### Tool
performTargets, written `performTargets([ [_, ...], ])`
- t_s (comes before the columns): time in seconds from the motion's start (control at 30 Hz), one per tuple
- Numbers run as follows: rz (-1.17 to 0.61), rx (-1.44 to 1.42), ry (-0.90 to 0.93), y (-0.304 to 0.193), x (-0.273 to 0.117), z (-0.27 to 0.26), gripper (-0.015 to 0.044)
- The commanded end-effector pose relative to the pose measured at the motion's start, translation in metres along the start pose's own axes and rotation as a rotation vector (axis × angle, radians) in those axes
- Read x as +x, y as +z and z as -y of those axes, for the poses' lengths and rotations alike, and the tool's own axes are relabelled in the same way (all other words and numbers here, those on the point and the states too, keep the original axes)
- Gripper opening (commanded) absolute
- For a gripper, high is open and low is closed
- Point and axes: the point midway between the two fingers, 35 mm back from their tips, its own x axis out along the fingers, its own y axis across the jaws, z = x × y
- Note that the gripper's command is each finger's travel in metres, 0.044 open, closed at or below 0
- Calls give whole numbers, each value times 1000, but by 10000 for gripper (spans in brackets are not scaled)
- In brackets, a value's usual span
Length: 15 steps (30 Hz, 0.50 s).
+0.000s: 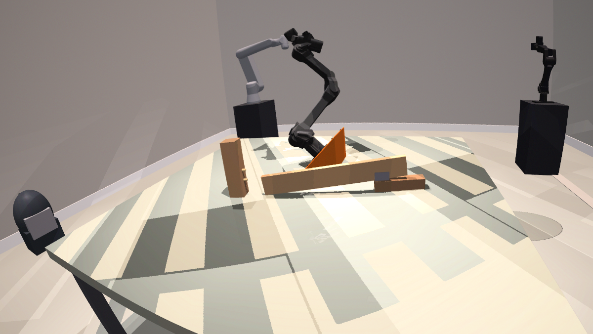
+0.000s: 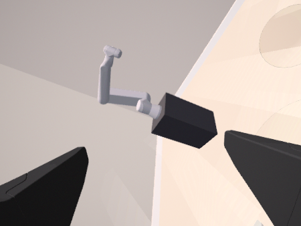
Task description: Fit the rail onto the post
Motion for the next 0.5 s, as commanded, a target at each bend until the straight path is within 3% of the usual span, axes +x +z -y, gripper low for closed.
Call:
performTargets([
  [0.0, -2, -3, 1, -1, 0, -1, 426],
  [0.13, -55, -86, 38, -33, 6, -18, 440],
  [0.47, -299, -446, 253, -188, -1, -86, 440],
])
